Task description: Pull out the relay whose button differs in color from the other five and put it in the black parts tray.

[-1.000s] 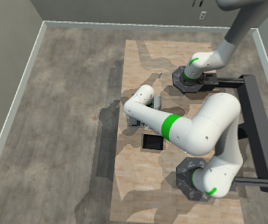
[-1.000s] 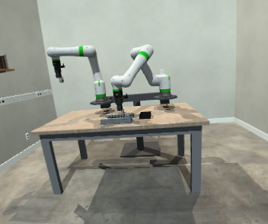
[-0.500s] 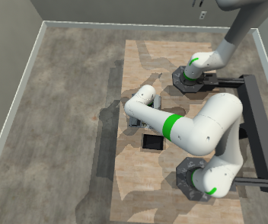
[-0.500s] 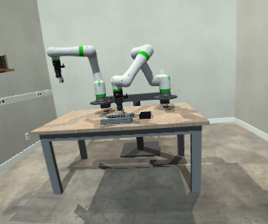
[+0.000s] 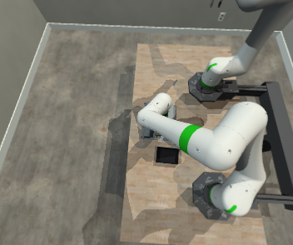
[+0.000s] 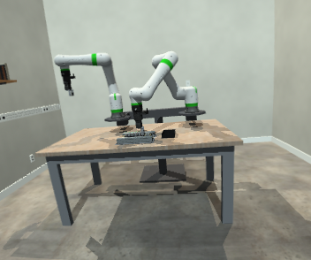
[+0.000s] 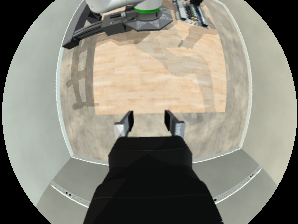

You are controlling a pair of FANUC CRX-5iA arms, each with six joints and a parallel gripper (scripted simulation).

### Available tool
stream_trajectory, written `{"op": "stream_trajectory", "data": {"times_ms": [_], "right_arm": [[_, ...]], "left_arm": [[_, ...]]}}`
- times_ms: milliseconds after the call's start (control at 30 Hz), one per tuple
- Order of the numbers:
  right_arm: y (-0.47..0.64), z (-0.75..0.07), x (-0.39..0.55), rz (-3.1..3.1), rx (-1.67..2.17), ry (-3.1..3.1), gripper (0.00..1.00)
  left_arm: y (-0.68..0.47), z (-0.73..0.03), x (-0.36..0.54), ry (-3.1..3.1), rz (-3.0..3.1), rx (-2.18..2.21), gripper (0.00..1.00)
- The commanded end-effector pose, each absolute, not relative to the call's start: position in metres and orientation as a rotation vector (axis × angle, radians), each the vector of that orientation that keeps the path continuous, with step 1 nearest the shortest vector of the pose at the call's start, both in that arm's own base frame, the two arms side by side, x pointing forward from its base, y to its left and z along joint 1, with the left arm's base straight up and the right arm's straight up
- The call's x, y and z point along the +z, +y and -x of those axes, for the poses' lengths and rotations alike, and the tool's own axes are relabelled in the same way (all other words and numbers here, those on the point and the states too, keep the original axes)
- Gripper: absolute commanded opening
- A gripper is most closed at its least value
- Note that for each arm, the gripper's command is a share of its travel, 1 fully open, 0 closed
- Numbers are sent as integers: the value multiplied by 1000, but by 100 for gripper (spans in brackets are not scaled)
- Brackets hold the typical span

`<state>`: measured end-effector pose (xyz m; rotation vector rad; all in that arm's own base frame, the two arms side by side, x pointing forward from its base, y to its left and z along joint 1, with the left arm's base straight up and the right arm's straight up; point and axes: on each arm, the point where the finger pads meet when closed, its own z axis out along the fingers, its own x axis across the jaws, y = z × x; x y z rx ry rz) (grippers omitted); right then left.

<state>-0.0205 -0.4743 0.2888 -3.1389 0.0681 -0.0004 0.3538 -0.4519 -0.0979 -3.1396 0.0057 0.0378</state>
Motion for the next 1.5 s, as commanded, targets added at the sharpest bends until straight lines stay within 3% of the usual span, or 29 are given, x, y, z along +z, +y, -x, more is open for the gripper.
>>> {"op": "stream_trajectory", "data": {"times_ms": [0,1467], "right_arm": [[-475,21,290,3141,0,68,100],[-475,21,290,3141,0,68,100]], "left_arm": [[-453,-354,-97,5,3141,28,0],[-453,-352,-96,5,3140,-87,0]]}}
